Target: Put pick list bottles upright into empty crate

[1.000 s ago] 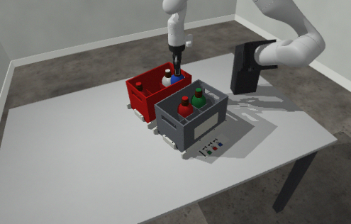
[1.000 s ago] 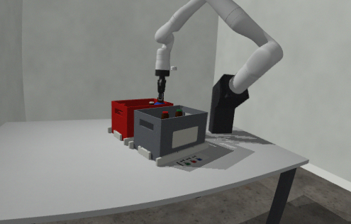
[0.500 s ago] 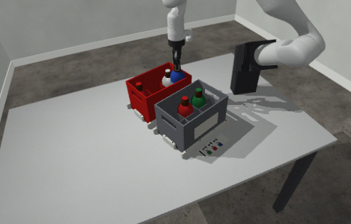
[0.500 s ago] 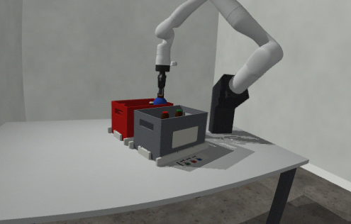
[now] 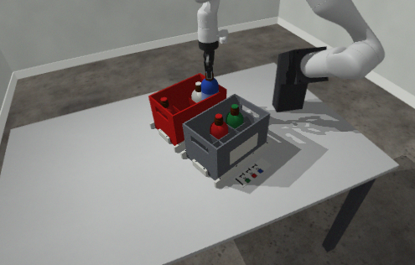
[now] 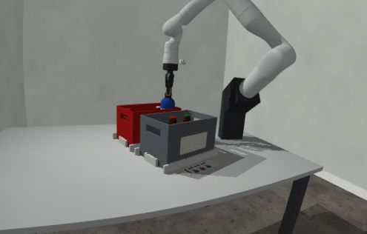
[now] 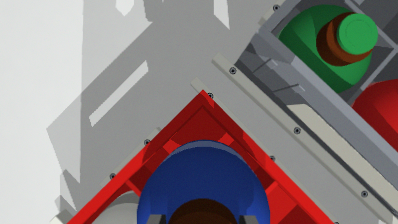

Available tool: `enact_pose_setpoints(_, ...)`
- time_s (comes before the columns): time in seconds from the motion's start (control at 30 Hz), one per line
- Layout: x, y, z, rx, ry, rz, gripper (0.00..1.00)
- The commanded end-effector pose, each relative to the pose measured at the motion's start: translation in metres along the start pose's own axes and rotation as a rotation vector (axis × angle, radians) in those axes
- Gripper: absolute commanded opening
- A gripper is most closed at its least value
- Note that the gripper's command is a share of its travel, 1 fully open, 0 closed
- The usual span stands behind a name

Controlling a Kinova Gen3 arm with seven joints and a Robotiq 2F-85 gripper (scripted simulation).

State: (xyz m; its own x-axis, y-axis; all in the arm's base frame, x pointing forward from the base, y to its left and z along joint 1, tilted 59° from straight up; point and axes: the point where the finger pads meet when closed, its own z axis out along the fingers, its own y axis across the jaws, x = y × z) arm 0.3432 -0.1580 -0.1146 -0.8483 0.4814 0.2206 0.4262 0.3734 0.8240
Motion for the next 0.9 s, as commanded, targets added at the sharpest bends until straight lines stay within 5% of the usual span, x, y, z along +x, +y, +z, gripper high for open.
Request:
enact_pose_setpoints(0.0, -0.001, 0.000, -0.005, 0.001, -0.002, 0.000, 0.10)
enact_pose_setpoints(0.87, -0.001, 0.000, -0.042, 0.001, -0.002, 0.000, 0.10)
